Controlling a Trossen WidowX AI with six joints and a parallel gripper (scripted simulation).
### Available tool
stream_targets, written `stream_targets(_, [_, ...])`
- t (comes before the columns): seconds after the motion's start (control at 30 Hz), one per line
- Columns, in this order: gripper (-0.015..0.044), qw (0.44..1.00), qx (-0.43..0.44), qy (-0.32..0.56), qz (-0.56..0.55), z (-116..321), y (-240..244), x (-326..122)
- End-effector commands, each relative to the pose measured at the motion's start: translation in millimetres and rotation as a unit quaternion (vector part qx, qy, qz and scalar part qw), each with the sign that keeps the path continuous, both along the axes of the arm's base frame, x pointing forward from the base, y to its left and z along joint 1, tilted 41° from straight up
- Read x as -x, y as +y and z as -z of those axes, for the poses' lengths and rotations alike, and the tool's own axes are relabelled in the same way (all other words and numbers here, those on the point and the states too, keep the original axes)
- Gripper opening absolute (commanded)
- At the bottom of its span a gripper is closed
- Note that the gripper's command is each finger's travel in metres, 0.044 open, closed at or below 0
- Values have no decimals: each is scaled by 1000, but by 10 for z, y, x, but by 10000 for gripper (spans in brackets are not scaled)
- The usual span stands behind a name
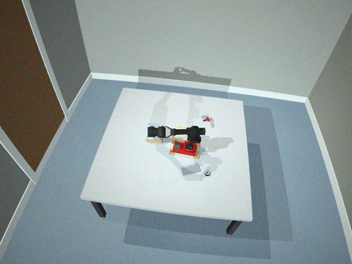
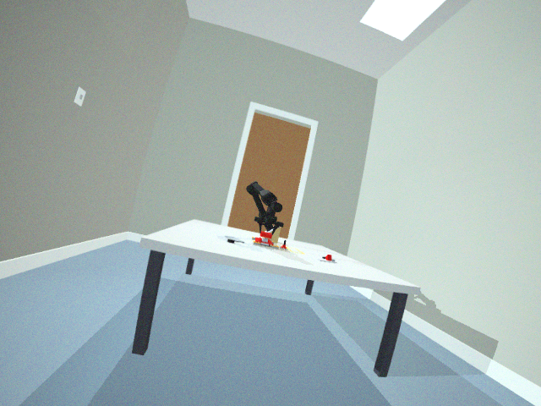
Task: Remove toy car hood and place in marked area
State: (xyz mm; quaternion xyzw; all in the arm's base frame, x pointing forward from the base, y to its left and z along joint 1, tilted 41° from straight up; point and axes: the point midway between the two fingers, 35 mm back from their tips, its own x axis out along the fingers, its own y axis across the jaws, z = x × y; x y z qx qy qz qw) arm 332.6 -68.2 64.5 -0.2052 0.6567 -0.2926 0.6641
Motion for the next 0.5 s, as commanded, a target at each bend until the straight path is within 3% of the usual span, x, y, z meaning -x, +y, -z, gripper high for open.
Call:
stream_targets(0.0, [0,1000,-3,-7,-1,-104,100,-28])
stream_targets(0.27, [0,1000,-3,-7,-1,-315,285,-27])
stream_targets(0.47, [0,1000,-4,-3,-3,-173,339,-49])
